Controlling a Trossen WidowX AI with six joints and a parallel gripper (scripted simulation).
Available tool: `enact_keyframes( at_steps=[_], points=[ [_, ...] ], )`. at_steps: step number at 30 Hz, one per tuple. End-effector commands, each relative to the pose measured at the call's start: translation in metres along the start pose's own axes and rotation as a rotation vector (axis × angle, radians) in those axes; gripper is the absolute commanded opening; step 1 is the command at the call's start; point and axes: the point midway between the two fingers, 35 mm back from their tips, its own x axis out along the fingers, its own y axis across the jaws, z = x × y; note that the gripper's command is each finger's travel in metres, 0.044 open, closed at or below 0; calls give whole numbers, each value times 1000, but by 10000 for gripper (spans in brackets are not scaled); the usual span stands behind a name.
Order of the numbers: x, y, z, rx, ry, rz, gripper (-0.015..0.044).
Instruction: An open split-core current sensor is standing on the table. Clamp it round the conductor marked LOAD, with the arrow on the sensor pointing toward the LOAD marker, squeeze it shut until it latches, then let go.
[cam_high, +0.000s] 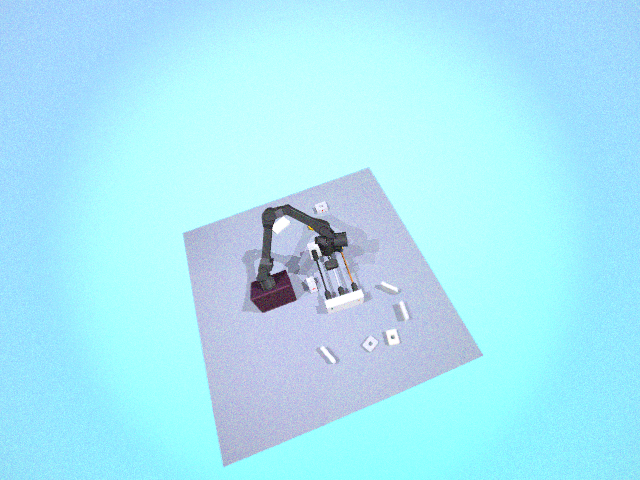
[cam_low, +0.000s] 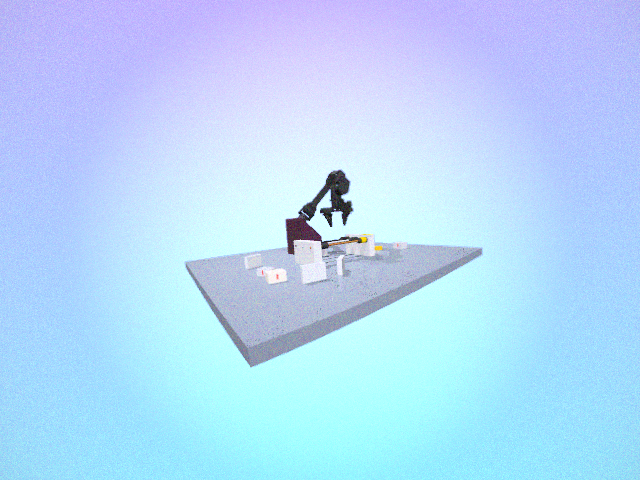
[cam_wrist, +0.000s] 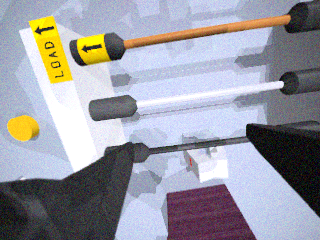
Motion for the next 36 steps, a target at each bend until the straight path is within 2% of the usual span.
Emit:
enact_keyframes(
  at_steps=[1, 9, 36],
  points=[
    [16, -20, -35, -9, 1, -3, 440],
    [47, -43, -110, -21, 4, 2, 440],
    [84, -44, -111, -20, 4, 0, 440]
  ],
)
